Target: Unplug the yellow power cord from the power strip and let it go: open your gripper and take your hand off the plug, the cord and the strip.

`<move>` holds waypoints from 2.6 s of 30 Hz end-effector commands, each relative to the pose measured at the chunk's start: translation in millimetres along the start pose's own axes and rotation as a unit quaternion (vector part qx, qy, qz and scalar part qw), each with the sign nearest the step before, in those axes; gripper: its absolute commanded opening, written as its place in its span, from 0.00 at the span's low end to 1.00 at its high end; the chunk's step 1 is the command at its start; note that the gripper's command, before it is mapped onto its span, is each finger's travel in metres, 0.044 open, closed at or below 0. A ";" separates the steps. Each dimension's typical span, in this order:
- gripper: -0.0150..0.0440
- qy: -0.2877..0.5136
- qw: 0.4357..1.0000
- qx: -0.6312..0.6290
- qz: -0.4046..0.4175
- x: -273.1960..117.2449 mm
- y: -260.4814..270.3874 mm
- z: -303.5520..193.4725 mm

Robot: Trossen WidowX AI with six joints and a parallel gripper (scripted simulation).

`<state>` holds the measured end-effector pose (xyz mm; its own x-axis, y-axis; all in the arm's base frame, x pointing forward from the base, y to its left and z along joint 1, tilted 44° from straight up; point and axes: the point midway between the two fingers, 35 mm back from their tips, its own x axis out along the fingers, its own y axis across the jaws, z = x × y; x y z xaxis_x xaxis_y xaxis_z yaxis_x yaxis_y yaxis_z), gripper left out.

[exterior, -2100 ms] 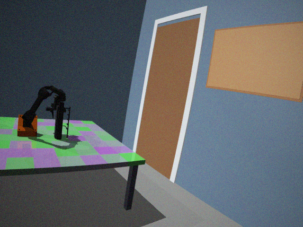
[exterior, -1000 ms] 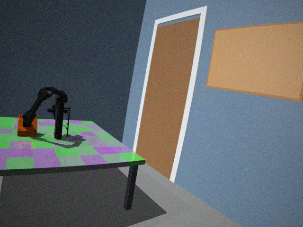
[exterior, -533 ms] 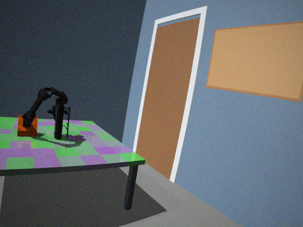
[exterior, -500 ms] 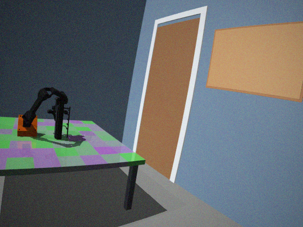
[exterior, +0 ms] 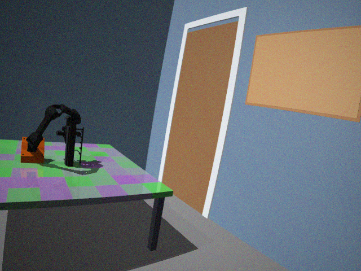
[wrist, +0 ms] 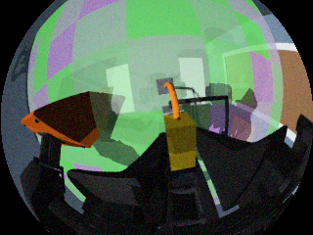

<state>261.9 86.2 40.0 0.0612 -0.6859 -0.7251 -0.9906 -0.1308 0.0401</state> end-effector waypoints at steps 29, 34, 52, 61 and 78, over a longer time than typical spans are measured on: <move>0.25 -0.003 1.000 -0.001 -0.003 -5.3 -0.9 49.2; 0.34 -0.003 1.000 0.002 0.001 -2.7 0.8 45.0; 0.53 -0.001 1.000 -0.001 -0.003 -10.6 1.2 45.8; 0.53 -0.001 1.000 -0.001 -0.003 -10.7 0.9 41.9; 0.53 -0.001 1.000 -0.001 -0.003 -10.6 0.2 14.2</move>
<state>259.1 106.7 32.5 0.0608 -0.6858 -0.7252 -0.9904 -0.1317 0.0416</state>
